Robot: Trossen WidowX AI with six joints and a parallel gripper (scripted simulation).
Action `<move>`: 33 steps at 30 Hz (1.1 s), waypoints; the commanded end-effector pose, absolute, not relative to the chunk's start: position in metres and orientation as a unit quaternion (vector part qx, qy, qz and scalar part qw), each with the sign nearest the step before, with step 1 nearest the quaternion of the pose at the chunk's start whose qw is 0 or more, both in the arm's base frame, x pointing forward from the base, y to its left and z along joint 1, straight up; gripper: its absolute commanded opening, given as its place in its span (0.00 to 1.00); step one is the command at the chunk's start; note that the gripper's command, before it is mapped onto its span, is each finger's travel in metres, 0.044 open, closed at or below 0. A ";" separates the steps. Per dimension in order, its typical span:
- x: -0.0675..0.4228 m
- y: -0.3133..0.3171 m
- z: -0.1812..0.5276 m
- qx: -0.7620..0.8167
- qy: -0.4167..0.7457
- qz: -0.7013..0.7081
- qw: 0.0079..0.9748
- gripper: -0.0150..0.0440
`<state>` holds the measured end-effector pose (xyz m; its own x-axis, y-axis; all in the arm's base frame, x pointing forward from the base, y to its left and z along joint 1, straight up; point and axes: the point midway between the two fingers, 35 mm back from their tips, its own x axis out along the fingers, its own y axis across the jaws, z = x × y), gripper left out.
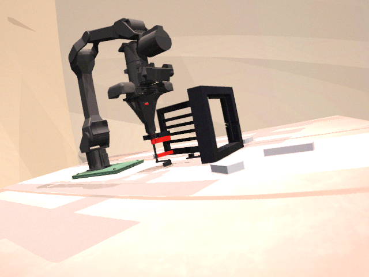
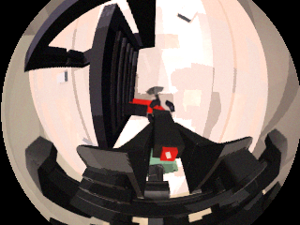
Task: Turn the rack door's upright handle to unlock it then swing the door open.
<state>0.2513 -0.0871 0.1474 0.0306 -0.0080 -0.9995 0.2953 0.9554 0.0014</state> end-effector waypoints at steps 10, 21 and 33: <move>0.253 -0.110 0.147 0.034 0.696 -0.039 0.716 0.27; 0.254 -0.121 0.147 0.004 0.697 -0.010 0.717 0.27; 0.254 -0.121 0.147 0.004 0.697 -0.010 0.717 0.41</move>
<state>0.2541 -0.1207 0.1479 0.0326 -0.0118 -0.9994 0.0308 0.9995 -0.0108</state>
